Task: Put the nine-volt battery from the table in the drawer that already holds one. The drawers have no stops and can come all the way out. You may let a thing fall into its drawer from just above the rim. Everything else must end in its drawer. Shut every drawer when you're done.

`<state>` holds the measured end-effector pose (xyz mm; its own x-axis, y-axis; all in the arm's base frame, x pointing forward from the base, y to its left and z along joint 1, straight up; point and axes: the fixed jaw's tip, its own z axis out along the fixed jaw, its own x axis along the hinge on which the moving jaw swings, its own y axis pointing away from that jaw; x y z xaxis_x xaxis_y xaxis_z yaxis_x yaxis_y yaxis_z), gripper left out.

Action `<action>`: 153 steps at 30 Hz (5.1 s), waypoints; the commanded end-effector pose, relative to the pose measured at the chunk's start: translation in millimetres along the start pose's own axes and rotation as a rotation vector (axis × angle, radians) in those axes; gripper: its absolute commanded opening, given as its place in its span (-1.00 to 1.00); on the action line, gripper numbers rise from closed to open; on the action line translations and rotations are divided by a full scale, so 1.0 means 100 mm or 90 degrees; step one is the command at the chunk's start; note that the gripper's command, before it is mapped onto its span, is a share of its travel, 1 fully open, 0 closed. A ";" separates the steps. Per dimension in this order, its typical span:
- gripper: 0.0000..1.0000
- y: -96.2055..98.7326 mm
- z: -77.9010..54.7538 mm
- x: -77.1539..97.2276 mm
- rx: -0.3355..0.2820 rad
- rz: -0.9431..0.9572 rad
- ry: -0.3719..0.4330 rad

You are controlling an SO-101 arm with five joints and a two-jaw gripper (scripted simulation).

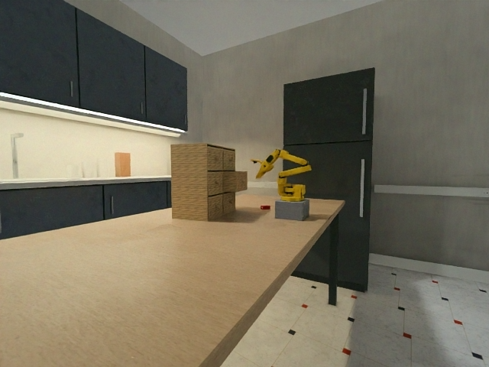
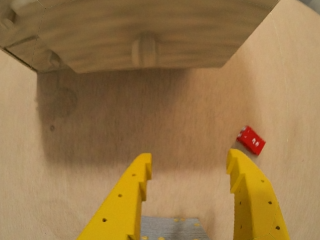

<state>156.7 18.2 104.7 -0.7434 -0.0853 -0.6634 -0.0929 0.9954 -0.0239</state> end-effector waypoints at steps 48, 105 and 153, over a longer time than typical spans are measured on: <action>-0.41 -0.80 -1.06 -0.08 0.360 0.290 -0.185; -0.41 -1.53 0.42 0.34 -0.022 -0.369 0.372; -0.41 -1.49 0.95 0.90 -0.220 -0.539 0.423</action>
<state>168.1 -132.3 -17.2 -0.5496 -0.8354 0.0018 -0.8354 0.5496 -0.0055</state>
